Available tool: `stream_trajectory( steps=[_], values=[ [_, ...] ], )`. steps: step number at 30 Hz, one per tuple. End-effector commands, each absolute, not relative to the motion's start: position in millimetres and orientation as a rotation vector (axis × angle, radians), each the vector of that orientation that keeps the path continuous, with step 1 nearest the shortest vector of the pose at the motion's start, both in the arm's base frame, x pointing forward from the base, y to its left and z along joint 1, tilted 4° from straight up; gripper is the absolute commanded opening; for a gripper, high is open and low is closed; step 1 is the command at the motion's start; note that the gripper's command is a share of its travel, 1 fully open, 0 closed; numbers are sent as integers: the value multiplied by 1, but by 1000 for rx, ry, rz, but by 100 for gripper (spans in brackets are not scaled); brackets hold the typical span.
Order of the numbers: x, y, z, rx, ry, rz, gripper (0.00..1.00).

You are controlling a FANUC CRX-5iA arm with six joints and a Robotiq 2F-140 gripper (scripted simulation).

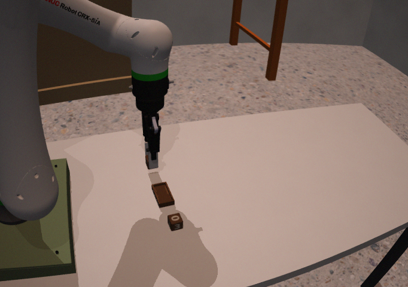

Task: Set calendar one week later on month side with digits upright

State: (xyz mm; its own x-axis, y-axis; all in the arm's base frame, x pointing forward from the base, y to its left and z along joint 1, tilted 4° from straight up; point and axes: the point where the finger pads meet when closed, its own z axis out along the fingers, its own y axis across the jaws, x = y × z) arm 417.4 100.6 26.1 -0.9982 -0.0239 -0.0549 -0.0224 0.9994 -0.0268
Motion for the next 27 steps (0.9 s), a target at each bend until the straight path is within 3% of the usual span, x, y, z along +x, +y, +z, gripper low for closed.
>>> stream_trajectory(
  steps=[1, 27],
  values=[
    [419, 101, 15, -36, 3085, -40, 17],
    [419, 101, 8, -36, 3085, -40, 17]
  ],
)
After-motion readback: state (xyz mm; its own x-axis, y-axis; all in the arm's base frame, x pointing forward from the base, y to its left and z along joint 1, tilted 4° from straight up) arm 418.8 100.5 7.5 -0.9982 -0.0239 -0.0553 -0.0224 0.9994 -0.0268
